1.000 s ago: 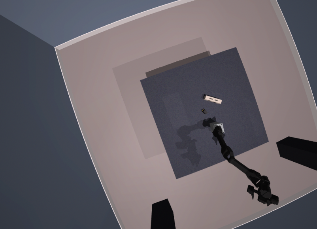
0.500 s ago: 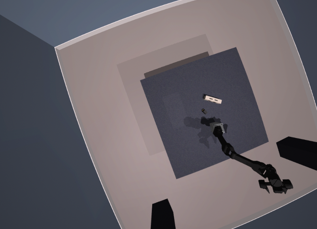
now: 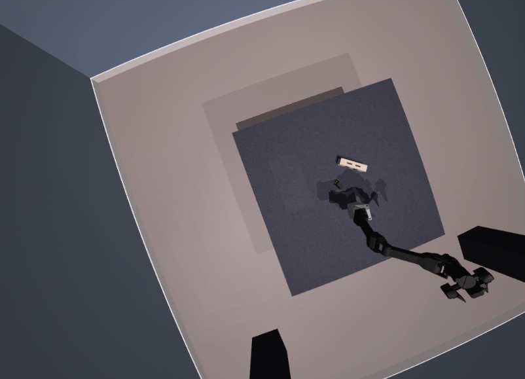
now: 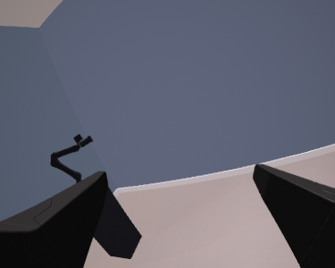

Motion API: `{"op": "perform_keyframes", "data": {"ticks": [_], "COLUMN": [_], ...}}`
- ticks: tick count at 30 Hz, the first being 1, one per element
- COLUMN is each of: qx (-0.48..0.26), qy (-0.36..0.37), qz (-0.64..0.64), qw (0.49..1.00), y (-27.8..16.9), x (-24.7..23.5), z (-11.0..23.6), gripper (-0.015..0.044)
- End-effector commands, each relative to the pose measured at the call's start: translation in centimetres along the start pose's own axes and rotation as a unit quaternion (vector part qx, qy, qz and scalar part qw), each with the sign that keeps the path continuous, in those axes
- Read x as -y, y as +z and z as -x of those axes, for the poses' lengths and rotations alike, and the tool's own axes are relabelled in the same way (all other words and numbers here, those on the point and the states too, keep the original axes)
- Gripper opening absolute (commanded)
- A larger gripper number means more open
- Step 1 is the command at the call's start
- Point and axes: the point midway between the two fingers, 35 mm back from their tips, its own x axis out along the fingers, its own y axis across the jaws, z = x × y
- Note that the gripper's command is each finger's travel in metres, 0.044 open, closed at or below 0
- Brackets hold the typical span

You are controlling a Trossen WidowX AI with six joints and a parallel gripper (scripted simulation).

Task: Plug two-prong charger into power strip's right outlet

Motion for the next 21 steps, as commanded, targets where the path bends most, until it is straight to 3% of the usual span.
{"op": "perform_keyframes", "data": {"ticks": [1,21], "qx": [-0.014,-0.027], "qy": [0.031,0.241], "qz": [0.029,0.19], "qw": [0.999,0.951], "y": [-1.4,-7.0], "x": [-1.6,-13.4], "z": [0.7,11.7], "gripper": [0.044,0.044]}}
